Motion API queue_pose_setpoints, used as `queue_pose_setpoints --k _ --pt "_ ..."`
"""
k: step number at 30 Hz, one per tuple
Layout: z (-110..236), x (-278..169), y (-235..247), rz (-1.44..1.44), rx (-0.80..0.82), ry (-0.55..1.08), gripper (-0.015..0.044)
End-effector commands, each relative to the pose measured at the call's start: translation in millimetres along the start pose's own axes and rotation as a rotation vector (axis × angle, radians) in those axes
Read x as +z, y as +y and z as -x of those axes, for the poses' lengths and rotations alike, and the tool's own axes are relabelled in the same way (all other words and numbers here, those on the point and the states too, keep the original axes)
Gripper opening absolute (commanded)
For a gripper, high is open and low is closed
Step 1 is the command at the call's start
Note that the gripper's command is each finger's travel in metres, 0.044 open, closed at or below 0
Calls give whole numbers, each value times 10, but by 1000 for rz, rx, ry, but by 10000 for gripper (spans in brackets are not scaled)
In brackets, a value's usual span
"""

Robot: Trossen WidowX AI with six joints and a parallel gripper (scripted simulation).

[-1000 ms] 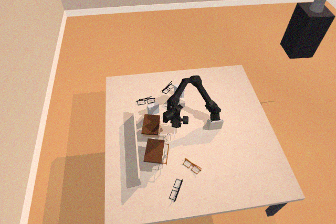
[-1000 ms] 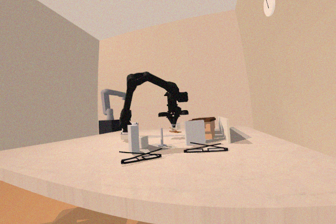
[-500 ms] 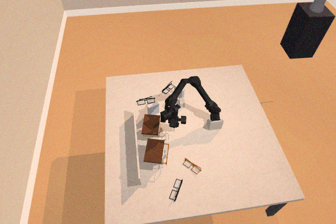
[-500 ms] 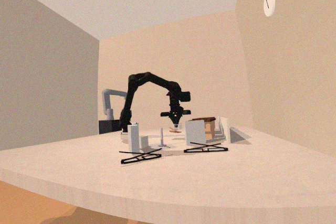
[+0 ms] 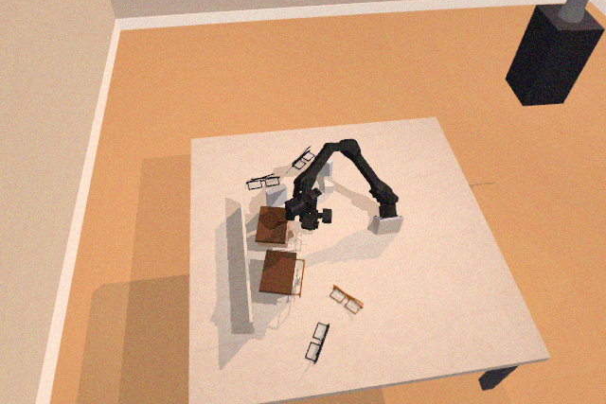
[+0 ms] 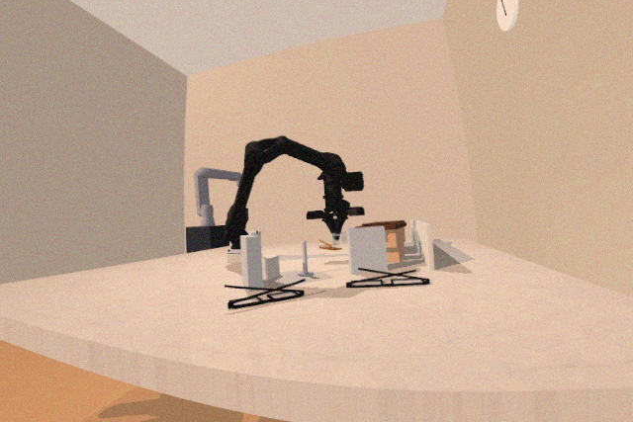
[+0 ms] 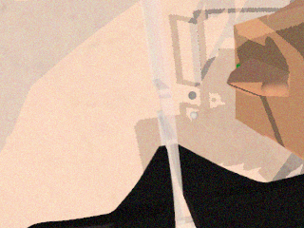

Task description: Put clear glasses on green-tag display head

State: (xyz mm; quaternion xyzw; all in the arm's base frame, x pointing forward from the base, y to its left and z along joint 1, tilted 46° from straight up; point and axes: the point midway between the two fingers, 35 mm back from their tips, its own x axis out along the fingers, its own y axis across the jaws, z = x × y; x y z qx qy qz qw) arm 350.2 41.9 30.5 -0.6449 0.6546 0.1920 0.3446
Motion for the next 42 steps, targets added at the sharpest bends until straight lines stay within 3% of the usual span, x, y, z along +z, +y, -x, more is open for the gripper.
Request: queue_pose_setpoints --k 1,42 --pt "18 -4 -82 -3 -10 1 0" --pt "1 -10 -504 -4 -11 1 0"
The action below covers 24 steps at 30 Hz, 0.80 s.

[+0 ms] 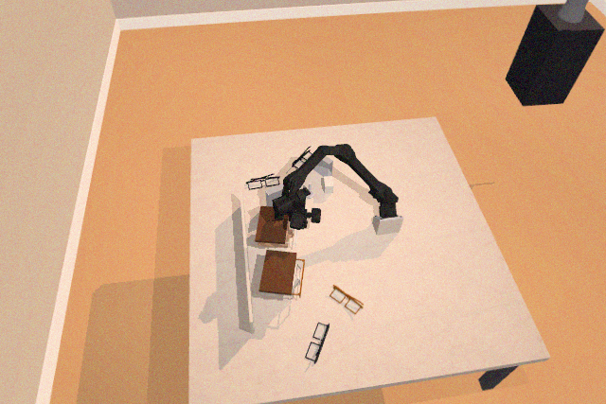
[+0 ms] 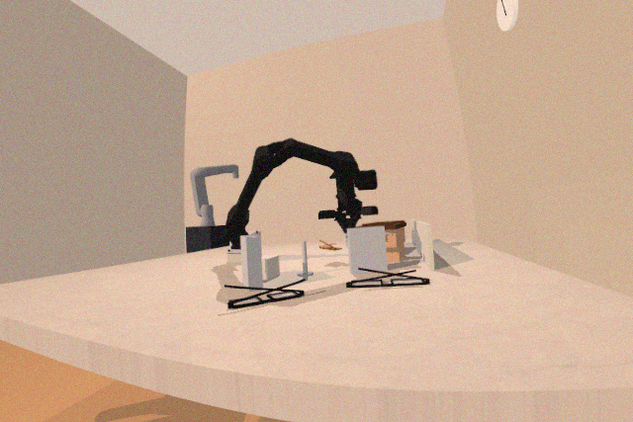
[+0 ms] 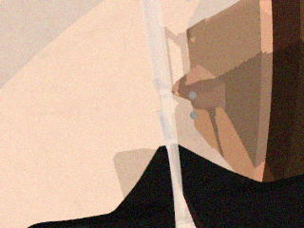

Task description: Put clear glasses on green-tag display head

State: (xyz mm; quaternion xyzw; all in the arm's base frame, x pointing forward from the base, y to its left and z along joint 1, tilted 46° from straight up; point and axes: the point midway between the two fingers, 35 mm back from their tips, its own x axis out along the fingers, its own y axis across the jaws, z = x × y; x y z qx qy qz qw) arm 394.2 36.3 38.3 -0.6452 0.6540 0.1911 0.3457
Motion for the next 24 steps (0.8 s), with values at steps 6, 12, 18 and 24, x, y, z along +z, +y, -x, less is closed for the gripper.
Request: queue_pose_setpoints --k 6,12,18,24 --pt "16 -6 -65 -2 -9 1 0" --pt "16 -6 -71 -2 -9 1 0" --pt "16 -6 -75 -2 -7 1 0" --pt "17 -7 -78 -2 -6 1 0"
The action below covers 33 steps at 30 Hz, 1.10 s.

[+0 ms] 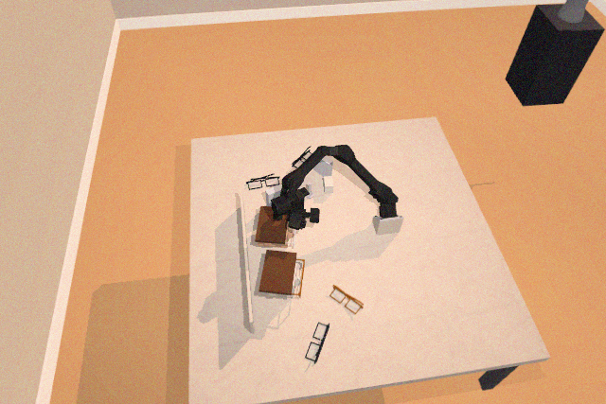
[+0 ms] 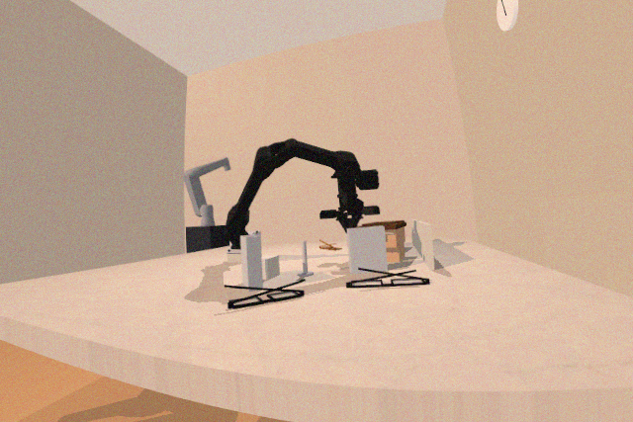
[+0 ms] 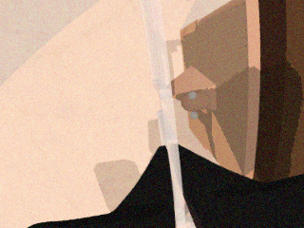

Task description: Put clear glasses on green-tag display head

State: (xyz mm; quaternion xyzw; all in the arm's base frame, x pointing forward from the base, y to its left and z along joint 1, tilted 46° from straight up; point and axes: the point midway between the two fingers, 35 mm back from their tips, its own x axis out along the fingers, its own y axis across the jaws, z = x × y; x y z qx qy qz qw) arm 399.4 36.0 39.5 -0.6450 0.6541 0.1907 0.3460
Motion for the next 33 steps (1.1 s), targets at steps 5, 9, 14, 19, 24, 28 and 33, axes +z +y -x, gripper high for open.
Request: queue_pose_setpoints --k 5,9,14,19,24,28,33 --pt "15 -7 -26 -1 -6 1 0" --pt "13 -8 -26 -1 -6 1 0" --pt "1 -7 -19 -1 -6 1 0" --pt "-6 -8 -19 -1 -6 1 0" --pt "-23 -8 -19 -1 -6 1 0" --pt "-49 -8 -22 -1 -6 1 0" --pt "-54 -9 -23 -1 -6 1 0"
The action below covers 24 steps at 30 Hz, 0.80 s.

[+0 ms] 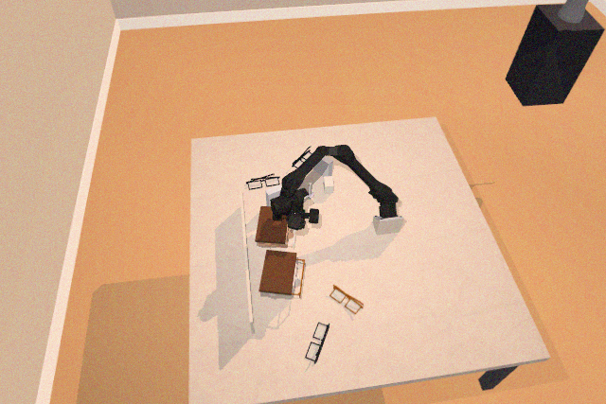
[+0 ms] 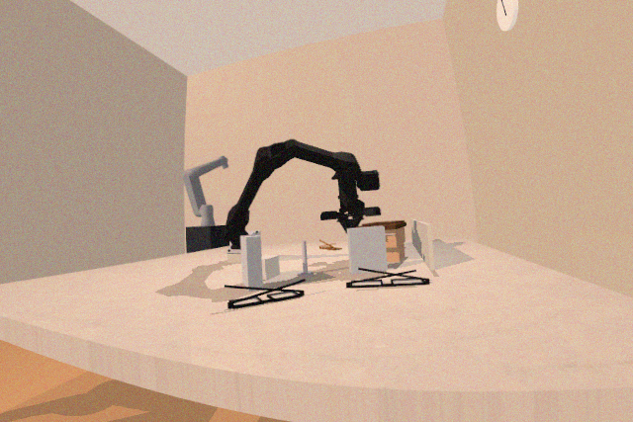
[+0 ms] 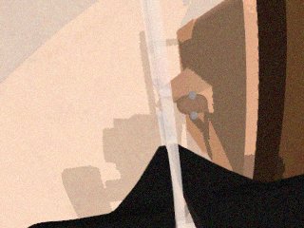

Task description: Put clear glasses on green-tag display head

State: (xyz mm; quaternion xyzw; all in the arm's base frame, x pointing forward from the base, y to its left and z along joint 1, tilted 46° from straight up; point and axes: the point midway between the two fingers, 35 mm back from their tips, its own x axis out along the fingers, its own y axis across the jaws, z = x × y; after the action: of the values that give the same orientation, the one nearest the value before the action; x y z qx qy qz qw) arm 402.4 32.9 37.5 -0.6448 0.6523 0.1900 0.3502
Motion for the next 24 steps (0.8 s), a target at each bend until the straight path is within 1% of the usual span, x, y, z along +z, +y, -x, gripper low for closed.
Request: queue_pose_setpoints --k 1,3,7,16,21,24 --pt "-16 -8 5 5 -2 7 0" --pt "-17 -8 5 5 -2 7 0" --pt "-5 0 1 0 0 0 105" --pt "12 0 0 0 1 0 107" --pt "295 -12 8 4 20 4 107" --pt "315 -13 9 4 21 4 107"
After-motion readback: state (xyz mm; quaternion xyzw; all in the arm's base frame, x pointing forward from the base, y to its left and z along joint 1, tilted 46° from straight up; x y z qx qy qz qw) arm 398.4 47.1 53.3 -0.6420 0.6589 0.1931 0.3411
